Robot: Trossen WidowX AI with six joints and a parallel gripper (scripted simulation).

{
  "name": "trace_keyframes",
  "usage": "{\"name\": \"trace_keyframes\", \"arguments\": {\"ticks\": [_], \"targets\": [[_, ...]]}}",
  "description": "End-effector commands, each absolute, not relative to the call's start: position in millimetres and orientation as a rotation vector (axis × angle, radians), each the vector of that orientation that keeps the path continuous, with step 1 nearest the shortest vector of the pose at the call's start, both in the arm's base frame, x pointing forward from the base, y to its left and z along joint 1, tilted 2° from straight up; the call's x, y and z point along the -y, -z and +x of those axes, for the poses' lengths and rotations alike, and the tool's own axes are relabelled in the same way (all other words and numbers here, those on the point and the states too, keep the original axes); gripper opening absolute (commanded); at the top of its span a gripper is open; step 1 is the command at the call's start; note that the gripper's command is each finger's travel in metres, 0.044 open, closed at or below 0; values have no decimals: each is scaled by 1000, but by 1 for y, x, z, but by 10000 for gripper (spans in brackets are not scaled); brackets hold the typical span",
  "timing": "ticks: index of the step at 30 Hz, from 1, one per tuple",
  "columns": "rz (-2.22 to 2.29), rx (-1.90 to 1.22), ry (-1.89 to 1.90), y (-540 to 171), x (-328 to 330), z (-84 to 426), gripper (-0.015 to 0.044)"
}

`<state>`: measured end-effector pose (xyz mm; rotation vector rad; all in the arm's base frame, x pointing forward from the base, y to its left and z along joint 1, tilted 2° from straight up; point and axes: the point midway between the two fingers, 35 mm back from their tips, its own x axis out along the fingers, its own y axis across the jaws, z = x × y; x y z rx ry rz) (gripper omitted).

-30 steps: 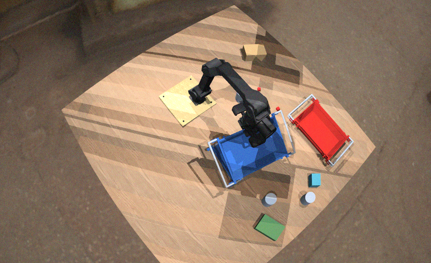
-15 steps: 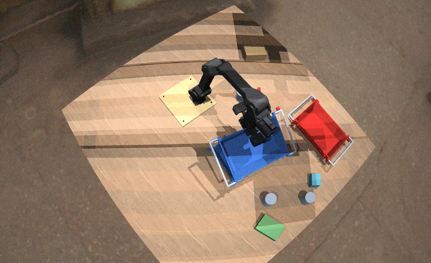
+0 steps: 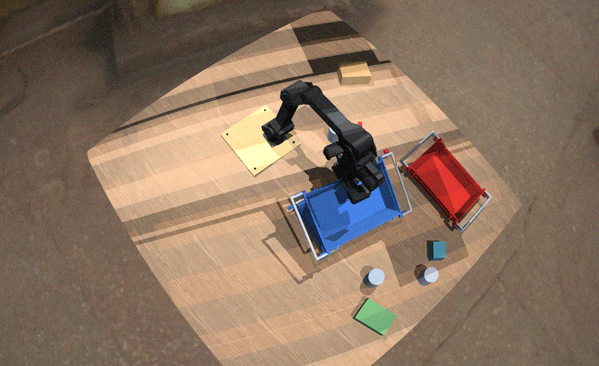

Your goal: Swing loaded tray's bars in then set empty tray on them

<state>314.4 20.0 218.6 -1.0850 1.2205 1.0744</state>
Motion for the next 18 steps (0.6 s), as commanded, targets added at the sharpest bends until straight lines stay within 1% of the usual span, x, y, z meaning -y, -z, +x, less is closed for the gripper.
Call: {"name": "trace_keyframes", "arguments": {"ticks": [1, 18], "targets": [[-1095, -1200, -1052, -226, -22, 315, 0], [-1096, -1199, -1055, -225, -29, 314, 0]]}}
